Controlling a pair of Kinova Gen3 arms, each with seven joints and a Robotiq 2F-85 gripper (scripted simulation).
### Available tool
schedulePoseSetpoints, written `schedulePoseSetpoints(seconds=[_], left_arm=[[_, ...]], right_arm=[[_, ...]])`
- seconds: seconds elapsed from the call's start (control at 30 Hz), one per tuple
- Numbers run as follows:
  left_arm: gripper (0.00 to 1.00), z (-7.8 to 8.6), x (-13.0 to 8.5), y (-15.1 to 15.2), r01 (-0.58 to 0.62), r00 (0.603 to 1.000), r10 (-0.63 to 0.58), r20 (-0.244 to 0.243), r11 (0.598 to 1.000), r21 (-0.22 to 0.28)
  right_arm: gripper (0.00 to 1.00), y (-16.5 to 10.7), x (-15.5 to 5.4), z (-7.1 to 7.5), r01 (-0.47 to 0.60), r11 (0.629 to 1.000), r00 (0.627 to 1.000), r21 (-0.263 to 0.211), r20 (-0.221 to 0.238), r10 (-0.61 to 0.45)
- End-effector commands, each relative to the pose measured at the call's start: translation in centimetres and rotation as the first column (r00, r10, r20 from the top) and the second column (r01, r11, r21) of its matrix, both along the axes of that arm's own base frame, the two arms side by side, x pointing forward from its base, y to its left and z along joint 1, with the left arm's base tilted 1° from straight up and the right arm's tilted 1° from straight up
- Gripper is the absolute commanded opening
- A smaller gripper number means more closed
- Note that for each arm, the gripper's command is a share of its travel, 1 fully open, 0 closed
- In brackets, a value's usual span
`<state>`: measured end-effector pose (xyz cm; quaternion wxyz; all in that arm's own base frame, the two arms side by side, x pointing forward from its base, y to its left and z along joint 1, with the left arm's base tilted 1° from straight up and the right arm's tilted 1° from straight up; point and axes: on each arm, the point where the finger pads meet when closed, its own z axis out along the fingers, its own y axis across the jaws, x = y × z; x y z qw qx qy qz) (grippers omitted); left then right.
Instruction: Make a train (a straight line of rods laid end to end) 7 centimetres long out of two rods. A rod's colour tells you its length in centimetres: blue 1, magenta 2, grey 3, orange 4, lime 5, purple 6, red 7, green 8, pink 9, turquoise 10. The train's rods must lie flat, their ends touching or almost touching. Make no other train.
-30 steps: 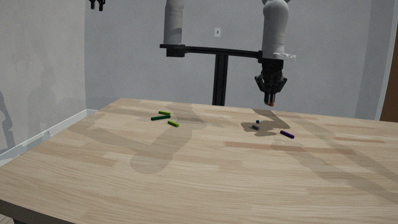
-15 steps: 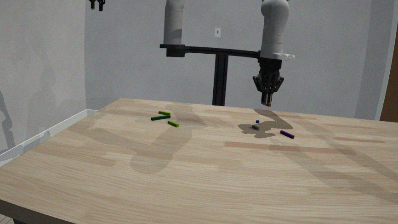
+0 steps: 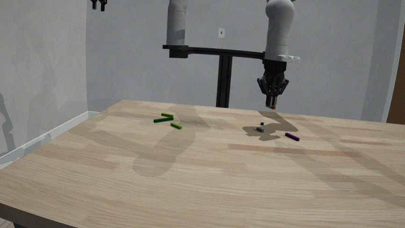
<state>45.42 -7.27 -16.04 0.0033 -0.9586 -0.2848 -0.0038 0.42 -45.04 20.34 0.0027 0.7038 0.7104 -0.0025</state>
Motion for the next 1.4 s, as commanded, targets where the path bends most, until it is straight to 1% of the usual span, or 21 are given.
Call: schedulePoseSetpoints(seconds=[0.0,0.13,0.33,0.4,0.6,0.73,0.9,1.37], left_arm=[[0.175,-0.3,0.1,0.0,0.0,1.0,0.0,0.002,1.0,0.0],[0.175,-1.5,0.1,0.0,0.0,1.0,0.0,0.002,1.0,0.0],[0.175,-4.1,0.1,0.0,0.0,1.0,0.0,0.002,1.0,0.0],[0.175,-4.1,0.1,0.0,0.0,1.0,0.0,0.002,1.0,0.0],[0.175,-6.7,0.1,0.0,0.0,1.0,0.0,0.002,1.0,0.0],[0.175,-7.8,0.2,0.1,0.0,1.0,0.0,0.002,1.0,0.0],[0.175,-8.4,0.2,0.1,0.0,1.0,0.0,0.002,1.0,0.0],[0.175,-8.4,0.2,0.1,0.0,1.0,0.0,0.002,1.0,0.0]], right_arm=[[1.0,0.0,0.0,0.1,0.0,1.0,1.0,-0.002,0.0,0.0],[1.0,0.0,0.0,0.1,0.0,1.0,1.0,-0.002,0.0,0.0],[1.0,0.0,0.0,0.1,0.0,1.0,1.0,-0.002,0.0,0.0],[1.0,0.0,0.0,0.1,0.0,1.0,1.0,-0.002,0.0,0.0],[1.0,0.0,0.0,0.1,0.0,1.0,1.0,-0.002,0.0,0.0],[1.0,0.0,0.0,0.1,0.0,1.0,1.0,-0.002,0.0,0.0],[1.0,0.0,0.0,0.1,0.0,1.0,1.0,-0.002,0.0,0.0],[1.0,0.0,0.0,0.1,0.0,1.0,1.0,-0.002,0.0,0.0]])
